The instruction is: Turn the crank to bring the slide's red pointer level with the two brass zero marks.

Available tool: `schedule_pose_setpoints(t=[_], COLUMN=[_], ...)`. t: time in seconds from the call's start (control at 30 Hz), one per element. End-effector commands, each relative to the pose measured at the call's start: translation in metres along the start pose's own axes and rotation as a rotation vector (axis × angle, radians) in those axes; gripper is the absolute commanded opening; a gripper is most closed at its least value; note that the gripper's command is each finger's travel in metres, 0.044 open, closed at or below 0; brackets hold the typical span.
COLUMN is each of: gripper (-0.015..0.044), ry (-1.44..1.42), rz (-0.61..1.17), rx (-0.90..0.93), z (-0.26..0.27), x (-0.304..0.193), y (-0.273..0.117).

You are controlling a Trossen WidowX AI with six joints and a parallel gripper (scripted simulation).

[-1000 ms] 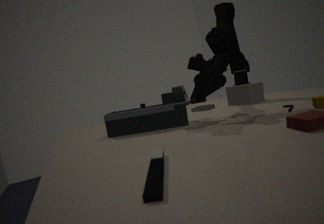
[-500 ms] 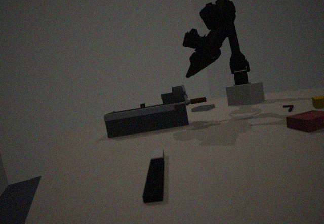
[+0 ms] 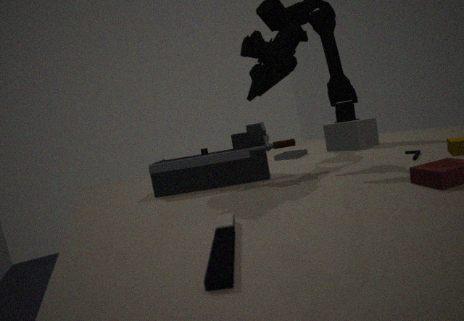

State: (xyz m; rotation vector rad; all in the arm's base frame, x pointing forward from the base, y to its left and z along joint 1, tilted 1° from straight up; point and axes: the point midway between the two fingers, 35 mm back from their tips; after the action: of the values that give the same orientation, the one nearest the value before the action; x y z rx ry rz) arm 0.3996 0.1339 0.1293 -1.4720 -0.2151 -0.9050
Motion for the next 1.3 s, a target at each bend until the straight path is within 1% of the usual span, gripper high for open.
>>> schedule_pose_setpoints(t=[0.0, 0.2, 0.43, 0.53, 0.73, 1.27], gripper=[0.044, 0.044, 0.044, 0.044, 0.044, 0.044], ry=[-0.069, -0.172, -0.288, -0.291, -0.291, -0.291], rz=[0.024, 0.033, 0.004, 0.003, 0.003, 0.003], rx=[0.052, 0.131, 0.216, 0.218, 0.218, 0.218], z=[-0.007, -0.023, -0.045, -0.046, -0.052, -0.052], x=[0.023, 0.054, 0.088, 0.086, 0.059, 0.058], y=[0.014, 0.034, 0.051, 0.055, 0.088, 0.089])
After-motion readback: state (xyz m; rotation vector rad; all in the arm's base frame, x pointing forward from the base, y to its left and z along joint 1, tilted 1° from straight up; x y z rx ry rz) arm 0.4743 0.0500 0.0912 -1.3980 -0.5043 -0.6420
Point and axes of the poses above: the point midway between the two fingers, 35 mm back from their tips, its own y axis out along the fingers, its own z axis across the jaws, x = y × z, and after that the axes turned 15 degrees about y, right-handed
